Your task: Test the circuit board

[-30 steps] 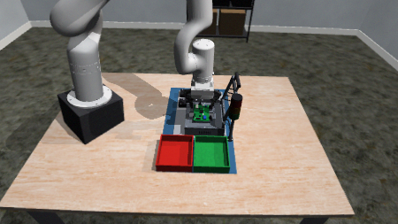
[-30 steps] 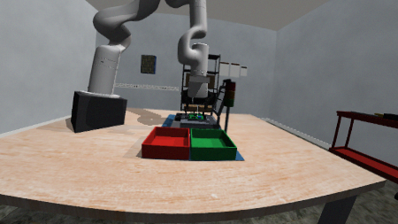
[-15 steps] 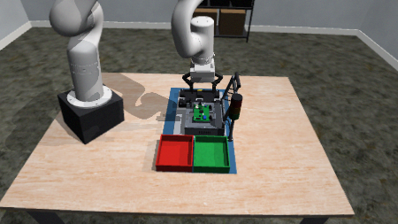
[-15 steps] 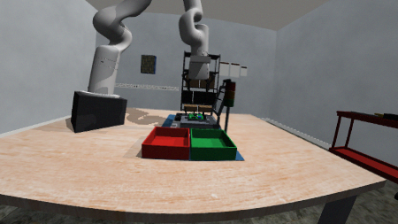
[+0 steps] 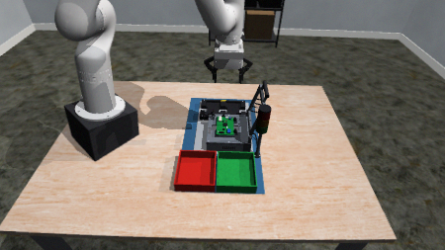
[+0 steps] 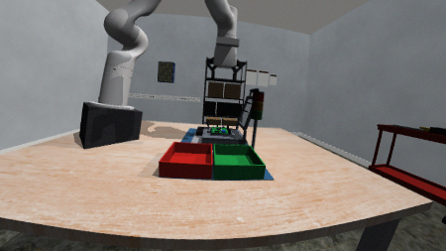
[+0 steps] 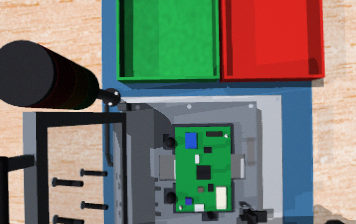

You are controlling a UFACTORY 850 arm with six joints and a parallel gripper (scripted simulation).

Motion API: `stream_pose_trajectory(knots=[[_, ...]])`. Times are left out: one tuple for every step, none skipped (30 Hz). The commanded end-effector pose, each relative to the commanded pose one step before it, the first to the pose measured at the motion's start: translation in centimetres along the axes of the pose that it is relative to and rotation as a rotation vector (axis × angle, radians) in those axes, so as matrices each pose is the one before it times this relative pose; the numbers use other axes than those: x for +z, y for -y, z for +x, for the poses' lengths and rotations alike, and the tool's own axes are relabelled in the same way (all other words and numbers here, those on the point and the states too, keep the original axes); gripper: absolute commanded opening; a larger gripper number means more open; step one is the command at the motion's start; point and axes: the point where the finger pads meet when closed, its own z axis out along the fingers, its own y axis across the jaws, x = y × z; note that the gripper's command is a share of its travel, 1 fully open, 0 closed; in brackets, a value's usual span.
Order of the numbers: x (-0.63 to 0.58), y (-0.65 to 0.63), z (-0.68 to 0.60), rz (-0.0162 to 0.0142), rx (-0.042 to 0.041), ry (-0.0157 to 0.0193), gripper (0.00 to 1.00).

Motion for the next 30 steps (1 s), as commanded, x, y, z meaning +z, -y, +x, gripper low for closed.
stream_pose_trajectory(knots=[[-2.175,0.035,-0.179,-0.00950,0.00124,-0.00724,1.00],[-0.233,0.000,0.000,0.00000,0.00000,0.00000,1.00],[-0.145,0.000,0.000,0.00000,0.00000,0.00000,1.00],[-0.076,0.000,0.000,0.00000,0.00000,0.00000,1.00],[-0.028,0.000,0.000,0.00000,0.00000,0.00000,1.00],[-0.004,0.000,0.000,0.00000,0.00000,0.00000,1.00],[0.000,0.000,0.000,0.00000,0.00000,0.00000,1.00],[0.000,0.000,0.000,0.00000,0.00000,0.00000,0.52],[0.000,0.000,0.000,0.00000,0.00000,0.00000,0.52],[0.000,0.000,0.000,0.00000,0.00000,0.00000,0.52],[0.000,0.000,0.000,0.00000,0.00000,0.00000,0.52],[0.000,0.000,0.000,0.00000,0.00000,0.00000,0.52],[0.000,0.000,0.000,0.00000,0.00000,0.00000,0.52],[0.000,0.000,0.000,0.00000,0.00000,0.00000,0.52],[0.000,0.000,0.000,0.00000,0.00000,0.00000,0.52],[0.000,0.000,0.000,0.00000,0.00000,0.00000,0.52],[0.000,0.000,0.000,0.00000,0.00000,0.00000,0.52],[0.000,0.000,0.000,0.00000,0.00000,0.00000,0.52],[0.000,0.008,0.000,0.00000,0.00000,0.00000,0.52],[0.000,0.050,0.000,0.00000,0.00000,0.00000,0.52],[0.000,0.127,0.000,0.00000,0.00000,0.00000,0.52],[0.000,0.227,0.000,0.00000,0.00000,0.00000,0.52],[0.000,0.342,0.000,0.00000,0.00000,0.00000,0.52],[0.000,0.465,0.000,0.00000,0.00000,0.00000,0.52],[0.000,0.586,0.000,0.00000,0.00000,0.00000,0.52],[0.000,0.701,0.000,0.00000,0.00000,0.00000,0.52],[0.000,0.803,0.000,0.00000,0.00000,0.00000,0.52],[0.000,0.888,0.000,0.00000,0.00000,0.00000,0.52],[0.000,0.954,0.000,0.00000,0.00000,0.00000,0.52],[0.000,0.908,0.000,0.00000,0.00000,0.00000,0.52]])
